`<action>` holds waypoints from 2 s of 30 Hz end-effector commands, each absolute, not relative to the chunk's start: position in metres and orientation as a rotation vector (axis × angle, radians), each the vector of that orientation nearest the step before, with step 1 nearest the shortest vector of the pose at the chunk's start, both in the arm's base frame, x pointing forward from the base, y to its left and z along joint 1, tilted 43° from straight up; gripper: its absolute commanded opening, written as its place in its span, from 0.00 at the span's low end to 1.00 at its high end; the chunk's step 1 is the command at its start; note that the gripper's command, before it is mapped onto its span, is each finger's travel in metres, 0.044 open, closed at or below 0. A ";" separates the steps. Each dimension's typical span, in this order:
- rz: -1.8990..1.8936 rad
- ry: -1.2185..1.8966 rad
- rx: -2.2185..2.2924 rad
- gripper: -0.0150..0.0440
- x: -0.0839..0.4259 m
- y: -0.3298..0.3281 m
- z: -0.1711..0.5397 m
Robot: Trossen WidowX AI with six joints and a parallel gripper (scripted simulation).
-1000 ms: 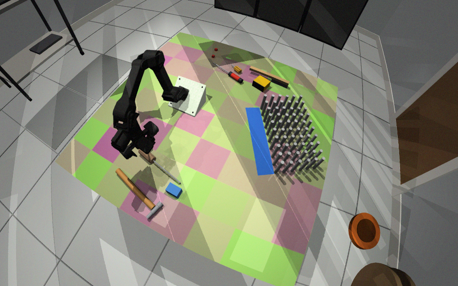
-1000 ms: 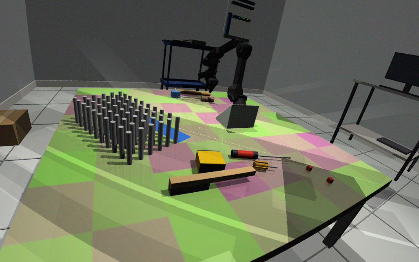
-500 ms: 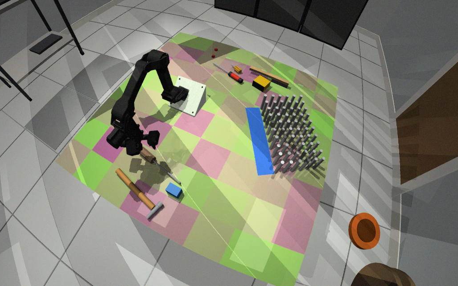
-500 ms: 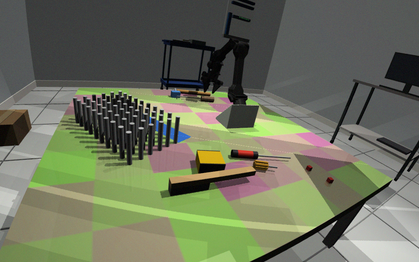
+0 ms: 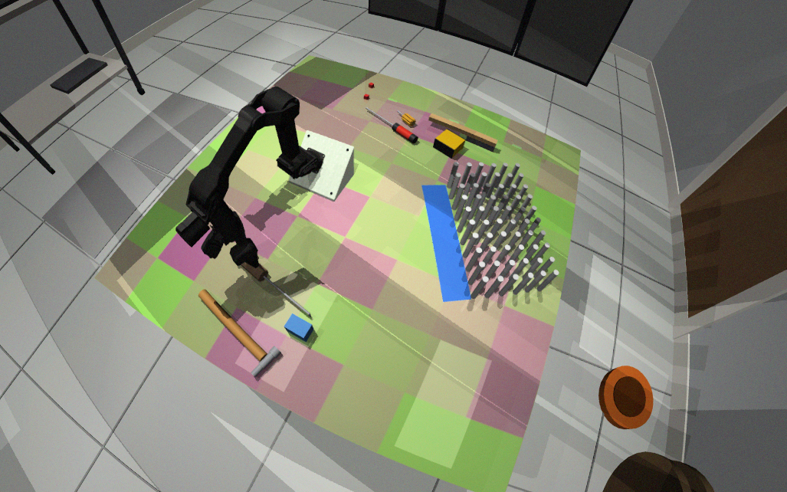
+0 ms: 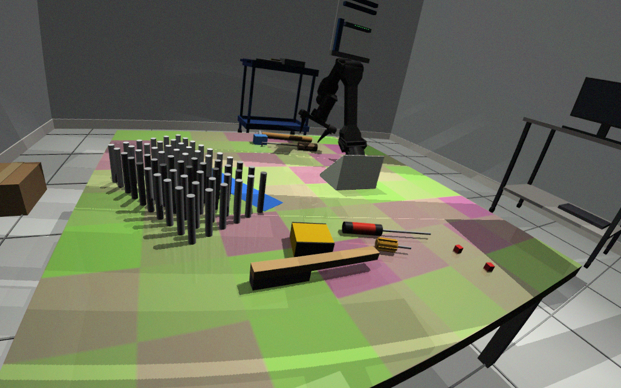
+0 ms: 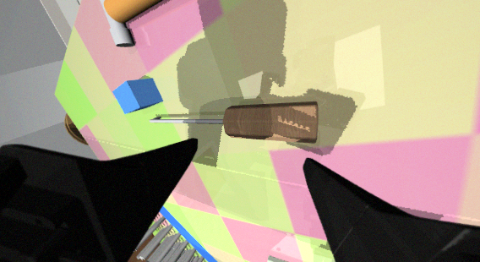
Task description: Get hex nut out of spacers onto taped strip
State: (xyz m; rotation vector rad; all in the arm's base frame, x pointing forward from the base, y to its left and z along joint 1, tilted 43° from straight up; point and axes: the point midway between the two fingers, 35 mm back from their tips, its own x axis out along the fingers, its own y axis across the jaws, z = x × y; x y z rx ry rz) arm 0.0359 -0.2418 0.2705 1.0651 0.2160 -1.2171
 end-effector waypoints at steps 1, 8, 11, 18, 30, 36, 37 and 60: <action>-1.069 -0.499 1.888 1.00 0.030 -0.236 0.281; -0.999 -0.661 2.091 1.00 0.028 -0.235 0.283; -0.999 -0.661 2.091 1.00 0.028 -0.235 0.283; -0.999 -0.661 2.091 1.00 0.028 -0.235 0.283; -0.999 -0.661 2.091 0.78 0.028 -0.235 0.283; -0.999 -0.661 2.091 0.73 0.028 -0.235 0.283; -0.999 -0.661 2.091 0.73 0.028 -0.235 0.283; -1.000 -0.660 2.091 0.73 0.027 -0.256 0.264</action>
